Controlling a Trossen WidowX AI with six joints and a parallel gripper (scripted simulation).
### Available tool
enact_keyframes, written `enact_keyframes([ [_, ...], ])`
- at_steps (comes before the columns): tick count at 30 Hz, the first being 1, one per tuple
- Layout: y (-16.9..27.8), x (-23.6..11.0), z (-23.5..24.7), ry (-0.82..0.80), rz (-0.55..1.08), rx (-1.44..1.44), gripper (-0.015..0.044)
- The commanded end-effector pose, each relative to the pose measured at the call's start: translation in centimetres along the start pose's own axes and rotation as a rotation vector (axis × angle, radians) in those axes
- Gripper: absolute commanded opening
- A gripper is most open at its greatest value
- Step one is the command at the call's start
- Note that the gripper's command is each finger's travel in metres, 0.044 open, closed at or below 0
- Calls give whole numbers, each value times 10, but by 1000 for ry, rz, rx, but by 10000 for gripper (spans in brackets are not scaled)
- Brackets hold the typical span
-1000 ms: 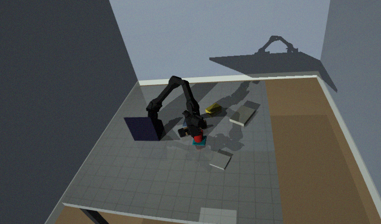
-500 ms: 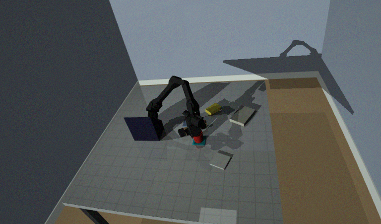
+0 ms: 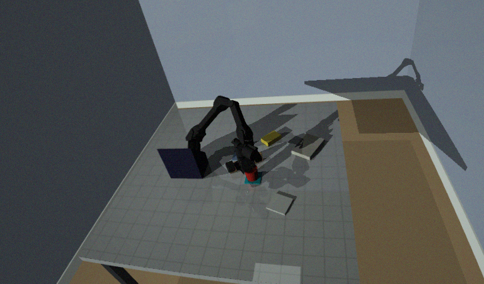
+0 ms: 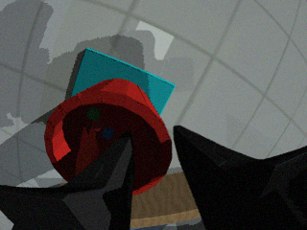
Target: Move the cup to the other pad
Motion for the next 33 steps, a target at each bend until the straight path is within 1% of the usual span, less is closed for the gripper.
enact_keyframes([
  [1,0,-9,1,3,-5,-7,128],
  [16,0,-35,0,1,-3,-2,128],
  [20,0,-38,-1,1,-3,-2,128],
  [21,-1,-34,-1,-4,0,6,154],
  [31,-1,-38,-1,-3,-1,6,416],
  [32,-1,-40,-1,-3,-1,5,440],
  [33,-1,-43,-1,-2,-2,5,440],
])
Point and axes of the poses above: the point midway between the two fingers, 35 mm back from their tips, its own x axis out along the fingers, its own z axis across the jaws, y = z × x, the point moved 9 cm from there along -x, back along the fingers, and after that the axes turned 10 degrees about -x, right-handed, at the moved point
